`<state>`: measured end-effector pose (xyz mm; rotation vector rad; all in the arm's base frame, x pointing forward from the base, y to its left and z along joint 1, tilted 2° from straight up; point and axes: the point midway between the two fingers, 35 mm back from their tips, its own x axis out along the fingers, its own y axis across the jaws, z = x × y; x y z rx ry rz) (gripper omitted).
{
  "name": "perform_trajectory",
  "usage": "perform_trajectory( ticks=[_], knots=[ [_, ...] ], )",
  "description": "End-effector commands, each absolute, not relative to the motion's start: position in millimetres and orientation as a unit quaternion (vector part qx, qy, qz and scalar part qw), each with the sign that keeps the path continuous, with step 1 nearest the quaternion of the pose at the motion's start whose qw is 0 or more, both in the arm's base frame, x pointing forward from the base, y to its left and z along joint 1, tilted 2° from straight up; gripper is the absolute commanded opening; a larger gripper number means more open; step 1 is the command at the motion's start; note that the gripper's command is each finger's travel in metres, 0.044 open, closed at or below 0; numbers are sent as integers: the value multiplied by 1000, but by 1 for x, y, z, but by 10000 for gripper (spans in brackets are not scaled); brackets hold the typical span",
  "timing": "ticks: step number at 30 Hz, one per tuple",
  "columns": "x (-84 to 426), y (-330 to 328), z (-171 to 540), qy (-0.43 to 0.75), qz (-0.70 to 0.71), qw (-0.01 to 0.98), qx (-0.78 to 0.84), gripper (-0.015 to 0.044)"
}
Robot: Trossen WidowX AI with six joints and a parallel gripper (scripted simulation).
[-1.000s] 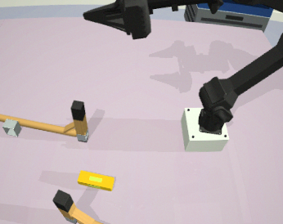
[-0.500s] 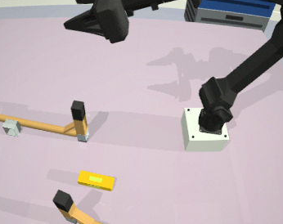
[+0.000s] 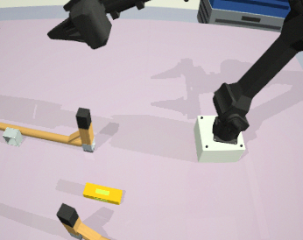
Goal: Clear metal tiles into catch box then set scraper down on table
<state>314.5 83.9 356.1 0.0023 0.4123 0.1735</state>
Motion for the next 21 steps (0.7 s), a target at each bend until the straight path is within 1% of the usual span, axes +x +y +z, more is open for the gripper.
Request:
perform_trajectory(
  ticks=[1, 21],
  knots=[
    [323, 86, 353, 219, 86, 972, 3, 440],
    [369, 92, 336, 282, 72, 957, 2, 440]
  ],
)
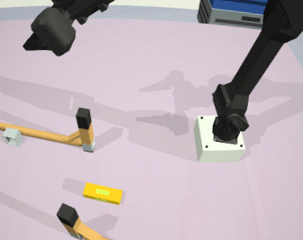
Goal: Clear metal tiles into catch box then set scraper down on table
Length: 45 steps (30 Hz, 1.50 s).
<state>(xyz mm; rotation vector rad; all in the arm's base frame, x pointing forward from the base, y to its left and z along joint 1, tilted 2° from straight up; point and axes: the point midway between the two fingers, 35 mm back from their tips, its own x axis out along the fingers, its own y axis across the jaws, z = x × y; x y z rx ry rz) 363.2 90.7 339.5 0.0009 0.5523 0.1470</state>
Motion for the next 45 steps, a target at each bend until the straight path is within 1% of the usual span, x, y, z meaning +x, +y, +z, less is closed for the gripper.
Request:
perform_trajectory(
  ticks=[1, 45],
  knots=[
    [372, 92, 335, 285, 71, 956, 2, 440],
    [469, 91, 262, 417, 36, 908, 7, 440]
  ],
)
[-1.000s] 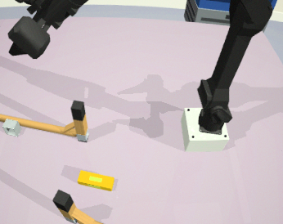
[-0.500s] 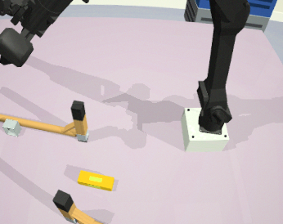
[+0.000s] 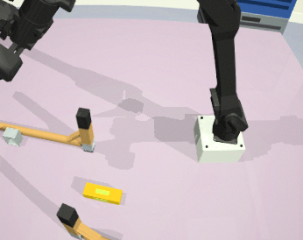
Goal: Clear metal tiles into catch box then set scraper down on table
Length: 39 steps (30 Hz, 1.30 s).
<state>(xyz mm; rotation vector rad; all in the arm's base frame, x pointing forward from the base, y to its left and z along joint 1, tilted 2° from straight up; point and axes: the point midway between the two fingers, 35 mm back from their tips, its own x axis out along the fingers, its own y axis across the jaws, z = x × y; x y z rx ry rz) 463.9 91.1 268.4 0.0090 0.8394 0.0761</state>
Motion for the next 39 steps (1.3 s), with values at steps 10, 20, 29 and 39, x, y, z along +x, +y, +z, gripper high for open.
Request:
perform_trajectory(
  ticks=[10, 20, 29, 39],
  knots=[
    [488, 89, 238, 446, 27, 895, 9, 440],
    [505, 85, 212, 474, 19, 880, 13, 440],
    [519, 81, 186, 500, 11, 866, 16, 440],
    [532, 76, 156, 527, 3, 849, 20, 440]
  ],
)
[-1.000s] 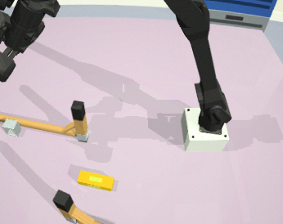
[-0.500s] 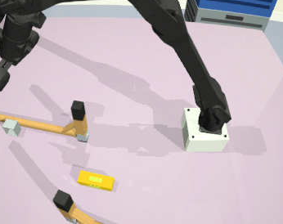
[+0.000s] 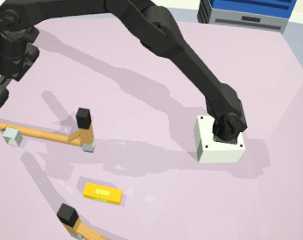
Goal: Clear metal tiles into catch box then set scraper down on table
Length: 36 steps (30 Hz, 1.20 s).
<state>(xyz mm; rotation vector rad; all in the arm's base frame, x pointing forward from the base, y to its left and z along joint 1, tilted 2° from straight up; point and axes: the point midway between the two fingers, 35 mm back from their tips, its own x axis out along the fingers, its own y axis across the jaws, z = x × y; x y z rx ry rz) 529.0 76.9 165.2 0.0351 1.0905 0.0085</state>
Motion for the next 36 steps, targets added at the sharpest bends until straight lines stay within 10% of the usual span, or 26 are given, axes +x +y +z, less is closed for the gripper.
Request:
perform_trajectory(
  ticks=[1, 36],
  knots=[
    [533, 76, 153, 530, 2, 848, 20, 440],
    [506, 82, 160, 529, -3, 848, 15, 440]
  ],
)
